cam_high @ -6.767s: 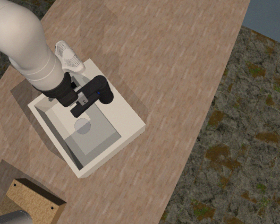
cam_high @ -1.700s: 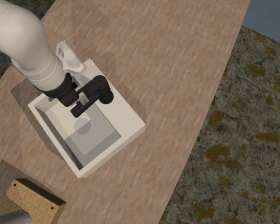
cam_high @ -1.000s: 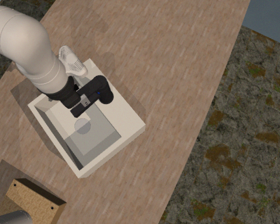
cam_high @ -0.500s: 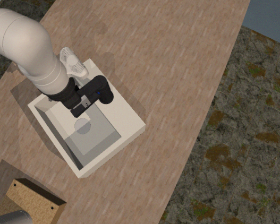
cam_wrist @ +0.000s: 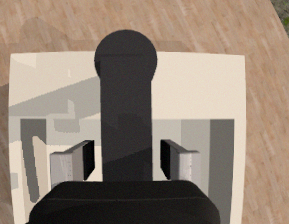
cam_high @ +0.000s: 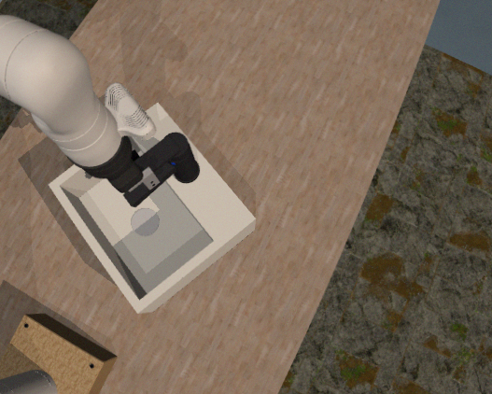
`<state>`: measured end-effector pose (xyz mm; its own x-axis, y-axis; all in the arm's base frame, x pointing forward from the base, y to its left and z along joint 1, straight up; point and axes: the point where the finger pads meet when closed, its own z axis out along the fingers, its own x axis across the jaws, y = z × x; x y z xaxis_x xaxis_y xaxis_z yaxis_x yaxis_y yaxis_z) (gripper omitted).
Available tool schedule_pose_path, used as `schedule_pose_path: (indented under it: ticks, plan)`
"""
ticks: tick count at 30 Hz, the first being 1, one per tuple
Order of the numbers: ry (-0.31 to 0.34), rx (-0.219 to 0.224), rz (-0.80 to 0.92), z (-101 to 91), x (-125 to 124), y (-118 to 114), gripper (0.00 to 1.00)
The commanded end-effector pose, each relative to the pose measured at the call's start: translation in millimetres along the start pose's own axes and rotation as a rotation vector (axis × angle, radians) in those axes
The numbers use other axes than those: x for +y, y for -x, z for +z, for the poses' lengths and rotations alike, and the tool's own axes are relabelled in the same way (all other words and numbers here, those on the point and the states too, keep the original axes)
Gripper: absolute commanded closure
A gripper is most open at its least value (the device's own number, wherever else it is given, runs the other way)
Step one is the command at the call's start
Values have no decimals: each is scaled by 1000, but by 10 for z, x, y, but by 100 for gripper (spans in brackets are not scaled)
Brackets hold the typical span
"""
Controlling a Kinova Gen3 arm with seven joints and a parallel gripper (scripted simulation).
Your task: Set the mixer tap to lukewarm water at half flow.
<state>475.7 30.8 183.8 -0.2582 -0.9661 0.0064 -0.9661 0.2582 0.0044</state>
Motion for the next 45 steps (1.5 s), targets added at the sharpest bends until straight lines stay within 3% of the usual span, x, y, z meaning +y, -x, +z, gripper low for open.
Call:
schedule_pose_path:
  ticks: [1, 25, 26, 45]
  plan:
    - [-6, -2, -5, 7, -13, 20, 0]
    - [-6, -2, -5, 7, -13, 20, 0]
    - [-6, -2, -5, 7, -13, 20, 100]
    - [-6, -2, -5, 7, -13, 20, 100]
